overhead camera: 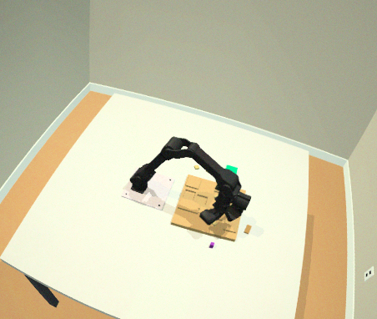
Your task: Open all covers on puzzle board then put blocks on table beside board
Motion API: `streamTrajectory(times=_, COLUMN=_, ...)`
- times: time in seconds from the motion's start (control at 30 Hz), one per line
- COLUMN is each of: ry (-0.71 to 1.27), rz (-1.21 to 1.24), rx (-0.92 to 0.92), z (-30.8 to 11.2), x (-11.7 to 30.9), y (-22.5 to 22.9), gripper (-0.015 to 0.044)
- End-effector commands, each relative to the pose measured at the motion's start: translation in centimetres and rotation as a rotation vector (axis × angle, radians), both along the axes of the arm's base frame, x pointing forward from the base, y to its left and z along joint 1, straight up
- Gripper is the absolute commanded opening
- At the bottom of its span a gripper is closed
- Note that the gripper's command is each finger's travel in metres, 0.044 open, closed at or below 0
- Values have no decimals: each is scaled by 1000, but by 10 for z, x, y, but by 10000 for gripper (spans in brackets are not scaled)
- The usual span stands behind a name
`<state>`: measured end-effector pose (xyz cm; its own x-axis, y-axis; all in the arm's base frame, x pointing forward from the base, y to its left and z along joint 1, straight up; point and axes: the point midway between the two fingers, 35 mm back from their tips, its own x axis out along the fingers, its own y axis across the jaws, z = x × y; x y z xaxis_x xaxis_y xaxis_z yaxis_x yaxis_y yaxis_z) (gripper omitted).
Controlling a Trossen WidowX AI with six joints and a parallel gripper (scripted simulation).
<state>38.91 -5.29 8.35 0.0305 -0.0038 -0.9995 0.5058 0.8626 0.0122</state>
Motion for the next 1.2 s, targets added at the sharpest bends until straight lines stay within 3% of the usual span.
streamTrajectory(times=0.0, ry=2, rz=2, rx=2, z=-1, x=0, y=1, gripper=144)
streamTrajectory(times=1.17, ry=2, rz=2, rx=2, z=-20, x=1, y=1, gripper=144)
